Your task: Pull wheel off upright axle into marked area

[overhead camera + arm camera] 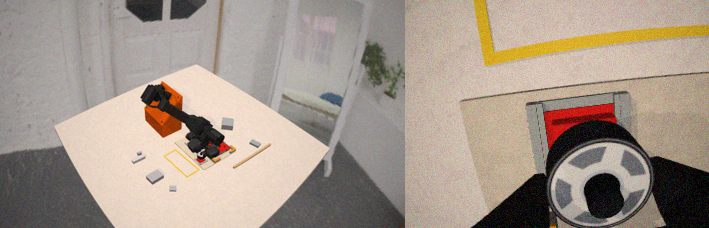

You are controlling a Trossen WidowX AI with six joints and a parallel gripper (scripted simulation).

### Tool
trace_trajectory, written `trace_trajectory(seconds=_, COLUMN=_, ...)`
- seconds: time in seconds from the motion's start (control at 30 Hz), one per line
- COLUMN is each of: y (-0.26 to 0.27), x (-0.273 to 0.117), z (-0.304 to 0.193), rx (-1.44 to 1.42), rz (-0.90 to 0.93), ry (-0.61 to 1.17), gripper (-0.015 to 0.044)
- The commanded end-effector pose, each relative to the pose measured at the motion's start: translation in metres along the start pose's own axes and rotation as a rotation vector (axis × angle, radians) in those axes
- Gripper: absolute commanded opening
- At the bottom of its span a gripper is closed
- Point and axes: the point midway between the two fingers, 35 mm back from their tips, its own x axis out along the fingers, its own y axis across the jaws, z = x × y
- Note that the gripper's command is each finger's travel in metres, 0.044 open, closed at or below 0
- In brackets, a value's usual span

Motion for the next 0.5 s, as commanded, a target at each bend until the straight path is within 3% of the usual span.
trace_trajectory(seconds=0.0, y=-0.0011, x=-0.0166, z=-0.0031, rx=-0.031, rz=0.015, ry=-0.004, gripper=0.0)
trace_trajectory(seconds=0.47, y=-0.0012, x=-0.0213, z=-0.0031, rx=-0.032, rz=0.017, ry=-0.005, gripper=0.0)
